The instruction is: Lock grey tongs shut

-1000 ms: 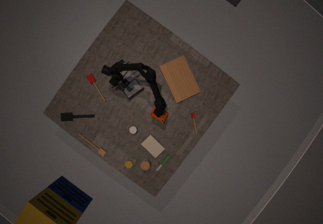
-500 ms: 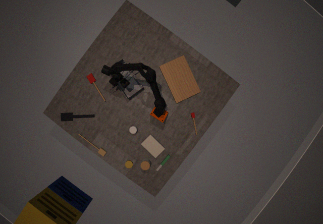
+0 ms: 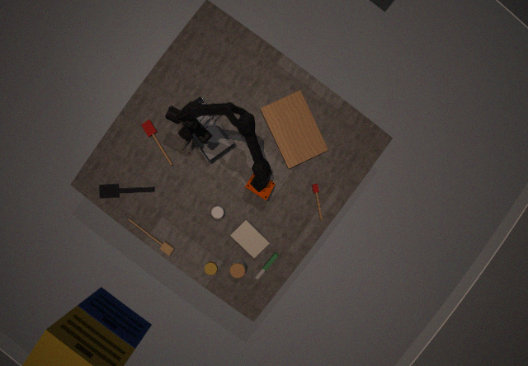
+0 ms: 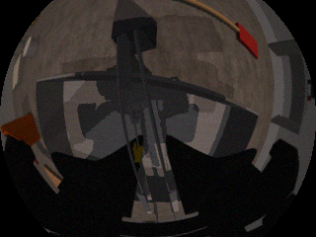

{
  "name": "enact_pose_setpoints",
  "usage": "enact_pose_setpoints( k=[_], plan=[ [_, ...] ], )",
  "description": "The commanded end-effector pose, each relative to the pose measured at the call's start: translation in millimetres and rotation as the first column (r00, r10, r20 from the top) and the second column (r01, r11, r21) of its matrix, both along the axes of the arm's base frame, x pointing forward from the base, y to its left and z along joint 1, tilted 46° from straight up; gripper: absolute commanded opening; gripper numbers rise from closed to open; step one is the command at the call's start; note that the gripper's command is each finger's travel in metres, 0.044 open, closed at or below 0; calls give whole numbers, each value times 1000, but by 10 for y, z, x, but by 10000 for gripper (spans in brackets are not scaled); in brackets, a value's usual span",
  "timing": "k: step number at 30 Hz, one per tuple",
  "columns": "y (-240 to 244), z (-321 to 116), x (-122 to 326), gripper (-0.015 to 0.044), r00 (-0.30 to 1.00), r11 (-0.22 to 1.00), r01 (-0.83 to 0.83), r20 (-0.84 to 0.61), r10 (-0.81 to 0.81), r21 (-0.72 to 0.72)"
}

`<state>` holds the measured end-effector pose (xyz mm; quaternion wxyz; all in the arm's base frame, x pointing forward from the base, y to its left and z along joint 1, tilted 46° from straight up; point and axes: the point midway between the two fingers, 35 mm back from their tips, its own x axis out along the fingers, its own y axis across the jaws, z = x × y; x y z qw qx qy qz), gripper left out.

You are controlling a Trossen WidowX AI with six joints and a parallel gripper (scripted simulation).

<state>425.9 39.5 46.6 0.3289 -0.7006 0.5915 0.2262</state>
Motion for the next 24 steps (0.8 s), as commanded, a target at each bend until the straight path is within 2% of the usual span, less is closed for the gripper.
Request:
enact_pose_setpoints(
  k=[1, 13, 19, 24],
  plan=[
    [-2, 1, -2, 95, 1000, 1000, 1, 0, -1, 0],
    [-2, 1, -2, 15, 1000, 1000, 1, 0, -1, 0],
    [-2, 1, -2, -143, 1000, 1000, 1, 0, -1, 0],
    [159, 146, -21, -150, 1000, 1000, 0, -1, 0, 2]
  ],
)
